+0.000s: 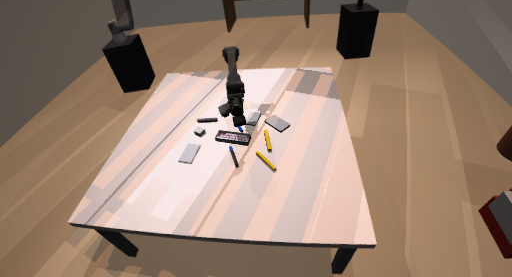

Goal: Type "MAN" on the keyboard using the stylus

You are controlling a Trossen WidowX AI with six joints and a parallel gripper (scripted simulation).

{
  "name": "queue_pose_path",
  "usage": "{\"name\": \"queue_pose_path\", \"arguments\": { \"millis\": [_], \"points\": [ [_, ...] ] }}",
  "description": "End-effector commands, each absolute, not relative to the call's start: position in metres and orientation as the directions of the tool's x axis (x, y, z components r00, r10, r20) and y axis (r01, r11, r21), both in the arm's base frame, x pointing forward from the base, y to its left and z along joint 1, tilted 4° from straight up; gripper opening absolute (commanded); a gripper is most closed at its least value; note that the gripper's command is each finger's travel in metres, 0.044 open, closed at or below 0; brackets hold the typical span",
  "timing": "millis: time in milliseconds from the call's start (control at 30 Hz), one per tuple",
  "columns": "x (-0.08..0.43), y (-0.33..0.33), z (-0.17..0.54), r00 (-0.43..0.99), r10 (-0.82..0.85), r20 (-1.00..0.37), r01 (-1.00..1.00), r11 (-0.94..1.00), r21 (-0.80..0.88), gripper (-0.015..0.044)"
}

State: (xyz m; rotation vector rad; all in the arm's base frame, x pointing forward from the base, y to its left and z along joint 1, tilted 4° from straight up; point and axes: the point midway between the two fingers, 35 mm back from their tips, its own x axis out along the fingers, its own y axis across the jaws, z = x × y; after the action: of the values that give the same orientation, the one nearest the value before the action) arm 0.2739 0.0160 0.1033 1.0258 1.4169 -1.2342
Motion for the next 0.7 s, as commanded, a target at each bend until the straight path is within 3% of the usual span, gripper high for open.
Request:
{"name": "queue_pose_path", "arguments": {
  "millis": [0,333,667],
  "points": [
    [0.240,0.012,0.088,-0.376,-0.077,-0.923,0.734,-0.633,-0.246,0.0150],
    [0.225,0.009,0.085,-0.460,-0.118,-0.880,0.371,-0.926,-0.070,0.0150],
    [0.225,0.009,0.085,-0.462,-0.119,-0.879,0.359,-0.931,-0.063,0.0150]
  ]
}}
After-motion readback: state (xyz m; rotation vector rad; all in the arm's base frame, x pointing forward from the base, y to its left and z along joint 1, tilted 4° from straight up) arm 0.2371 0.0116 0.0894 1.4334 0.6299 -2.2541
